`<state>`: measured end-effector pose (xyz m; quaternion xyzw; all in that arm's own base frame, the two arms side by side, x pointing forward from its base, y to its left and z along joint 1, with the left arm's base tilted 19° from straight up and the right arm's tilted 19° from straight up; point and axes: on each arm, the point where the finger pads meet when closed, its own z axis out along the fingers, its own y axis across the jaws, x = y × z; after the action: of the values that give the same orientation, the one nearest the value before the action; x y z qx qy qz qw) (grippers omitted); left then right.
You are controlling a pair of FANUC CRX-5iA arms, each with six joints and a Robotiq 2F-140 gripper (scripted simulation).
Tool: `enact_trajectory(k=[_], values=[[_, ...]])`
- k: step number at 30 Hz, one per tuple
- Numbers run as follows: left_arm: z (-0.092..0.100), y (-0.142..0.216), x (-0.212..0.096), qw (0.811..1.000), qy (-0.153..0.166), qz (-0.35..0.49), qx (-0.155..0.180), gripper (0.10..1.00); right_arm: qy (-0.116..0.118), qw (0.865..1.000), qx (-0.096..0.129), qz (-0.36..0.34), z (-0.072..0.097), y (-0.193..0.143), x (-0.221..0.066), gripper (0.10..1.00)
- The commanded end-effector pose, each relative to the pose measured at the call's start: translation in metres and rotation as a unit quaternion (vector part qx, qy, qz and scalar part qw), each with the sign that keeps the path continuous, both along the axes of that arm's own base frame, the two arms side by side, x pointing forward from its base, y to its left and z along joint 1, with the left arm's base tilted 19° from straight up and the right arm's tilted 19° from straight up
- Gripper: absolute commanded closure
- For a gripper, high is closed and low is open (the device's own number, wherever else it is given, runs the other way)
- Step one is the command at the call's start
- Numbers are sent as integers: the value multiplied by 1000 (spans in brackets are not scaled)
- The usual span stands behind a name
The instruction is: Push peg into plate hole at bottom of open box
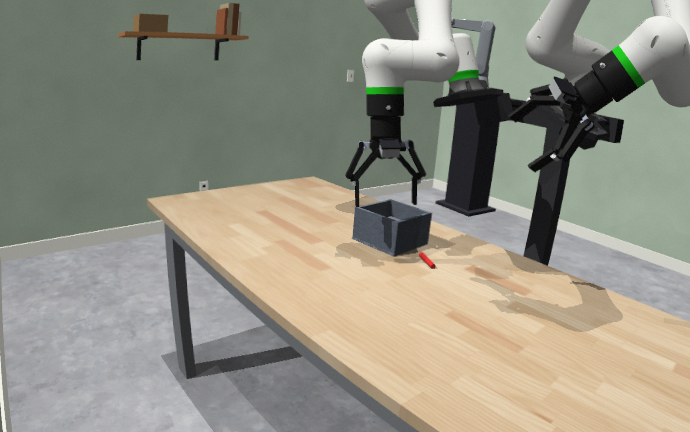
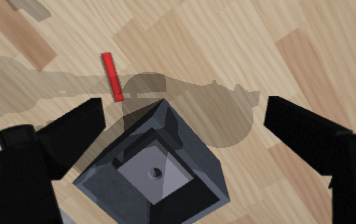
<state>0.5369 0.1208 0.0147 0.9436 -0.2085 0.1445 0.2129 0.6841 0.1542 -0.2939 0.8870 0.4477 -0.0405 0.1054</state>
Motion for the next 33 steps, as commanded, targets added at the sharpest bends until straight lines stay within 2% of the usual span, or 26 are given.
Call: enact_trajectory(k=[1,2,5,7,8,12,17,22,24,25,26,28,33], values=[[34,60,-15,997,18,68,19,98,-2,1000,-14,21,-13,32,-21,98],[41,72,-19,996,22,85,23,98,0,999,-24,40,-23,50,-38,98],[62,109,-34,990,32,135,34,98,0,999,-24,40,-23,50,-38,98],[62,109,-34,990,32,135,34,98,0,999,-24,40,-23,50,-38,98],[83,144,-52,984,40,171,42,98,1,998,-33,57,-30,64,-52,98],[106,182,-78,967,56,243,58,98,2,995,-50,92,-45,93,-83,98],[141,233,-121,938,74,329,75,98,2,994,-51,94,-46,95,-86,98],[177,276,-172,900,92,416,91,98,2,994,-51,94,-46,95,-86,98],[177,276,-172,900,92,416,91,98,2,994,-51,94,-46,95,-86,98],[198,299,-204,883,99,449,97,98,2,994,-51,94,-46,95,-86,98],[203,303,-213,866,105,479,102,98,2,994,-51,94,-46,95,-86,98],[214,313,-232,848,110,507,107,98,2,994,-51,94,-46,95,-86,98],[251,338,-294,788,126,591,119,98,2,994,-51,94,-46,95,-86,98]])
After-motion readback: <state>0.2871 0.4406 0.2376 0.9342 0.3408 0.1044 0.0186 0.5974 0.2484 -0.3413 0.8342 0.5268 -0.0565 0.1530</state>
